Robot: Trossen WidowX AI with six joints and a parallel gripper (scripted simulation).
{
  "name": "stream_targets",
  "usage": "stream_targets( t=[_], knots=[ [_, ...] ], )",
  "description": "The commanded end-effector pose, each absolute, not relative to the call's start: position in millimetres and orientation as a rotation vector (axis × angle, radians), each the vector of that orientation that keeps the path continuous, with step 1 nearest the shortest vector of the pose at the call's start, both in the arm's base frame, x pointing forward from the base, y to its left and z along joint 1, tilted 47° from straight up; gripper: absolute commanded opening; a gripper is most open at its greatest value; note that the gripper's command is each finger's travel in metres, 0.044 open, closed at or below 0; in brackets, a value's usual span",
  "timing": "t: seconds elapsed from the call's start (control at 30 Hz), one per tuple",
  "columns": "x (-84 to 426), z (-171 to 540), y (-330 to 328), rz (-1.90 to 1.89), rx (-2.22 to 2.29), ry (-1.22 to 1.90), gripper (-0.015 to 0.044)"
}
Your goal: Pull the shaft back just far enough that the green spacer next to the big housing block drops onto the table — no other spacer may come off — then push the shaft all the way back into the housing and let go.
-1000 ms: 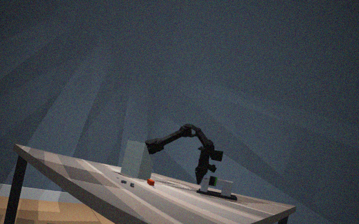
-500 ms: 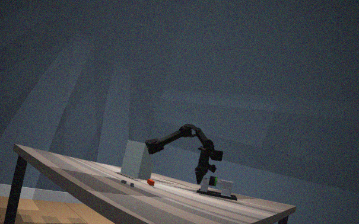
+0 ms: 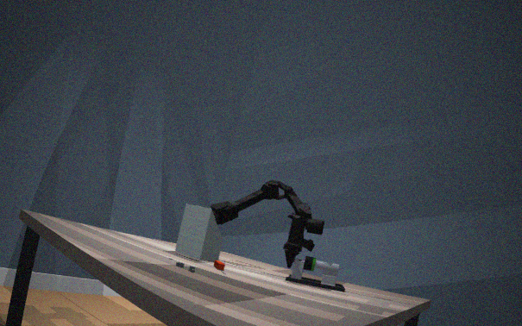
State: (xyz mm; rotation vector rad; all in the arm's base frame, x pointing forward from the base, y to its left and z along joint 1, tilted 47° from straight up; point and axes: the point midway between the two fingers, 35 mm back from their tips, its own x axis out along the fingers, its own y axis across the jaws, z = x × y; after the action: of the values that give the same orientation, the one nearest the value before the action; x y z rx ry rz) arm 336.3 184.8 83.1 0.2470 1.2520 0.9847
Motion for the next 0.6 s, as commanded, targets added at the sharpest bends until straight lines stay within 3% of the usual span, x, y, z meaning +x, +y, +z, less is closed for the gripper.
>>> stream_targets(
  t=[0.0,0.57],
  knots=[
    [336.0,83.4,185.1,0.985,0.247,1.252,0.0],
    [328.4,80.2,182.1,0.982,0.244,1.255,0.0]
  ],
)
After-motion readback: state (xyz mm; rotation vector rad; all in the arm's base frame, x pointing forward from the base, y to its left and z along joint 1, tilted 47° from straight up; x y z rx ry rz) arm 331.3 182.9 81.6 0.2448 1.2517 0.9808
